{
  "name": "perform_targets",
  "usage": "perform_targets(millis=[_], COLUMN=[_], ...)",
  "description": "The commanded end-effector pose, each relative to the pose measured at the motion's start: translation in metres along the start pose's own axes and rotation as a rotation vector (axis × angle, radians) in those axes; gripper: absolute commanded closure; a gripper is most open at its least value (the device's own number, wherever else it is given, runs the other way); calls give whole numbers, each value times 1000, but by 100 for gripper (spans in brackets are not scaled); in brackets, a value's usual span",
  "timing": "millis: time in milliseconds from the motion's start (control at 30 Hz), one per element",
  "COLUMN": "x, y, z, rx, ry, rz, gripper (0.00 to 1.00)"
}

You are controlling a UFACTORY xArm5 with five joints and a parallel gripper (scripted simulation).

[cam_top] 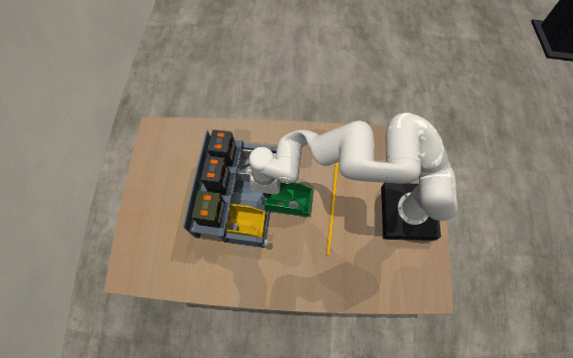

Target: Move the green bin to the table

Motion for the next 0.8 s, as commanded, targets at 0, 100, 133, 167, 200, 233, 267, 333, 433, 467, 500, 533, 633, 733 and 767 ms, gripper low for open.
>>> perform_targets(millis=[0,100,133,167,200,233,267,333,433,467,500,533,633,733,767], x=[2,2,2,2,2,2,2,2,2,2,2,2,2,2,2], y=[0,0,0,0,0,0,0,0,0,0,0,0,0,0,0], z=[-2,-2,-2,-2,-2,-2,-2,-2,-2,-2,-2,-2,-2,-2,-2], rx=[0,0,0,0,0,0,0,0,0,0,0,0,0,0,0], ry=[-6,-6,-6,-6,-6,-6,-6,-6,-6,-6,-6,-6,-6,-6,-6], rz=[-1,-1,-1,-1,-1,-1,-1,-1,-1,-1,-1,-1,-1,-1,-1], gripper=[97,97,97,97,97,97,98,98,98,98,98,99,99,100,100])
Point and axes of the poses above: the point where the finger pads meet when closed, its own x axis back along the fingers, its own z axis across the jaws, y = z × x, the point moved 3 cm from there along x, back along the fingers, and after that the axes turned 6 degrees about -x, right-handed, at the moved point
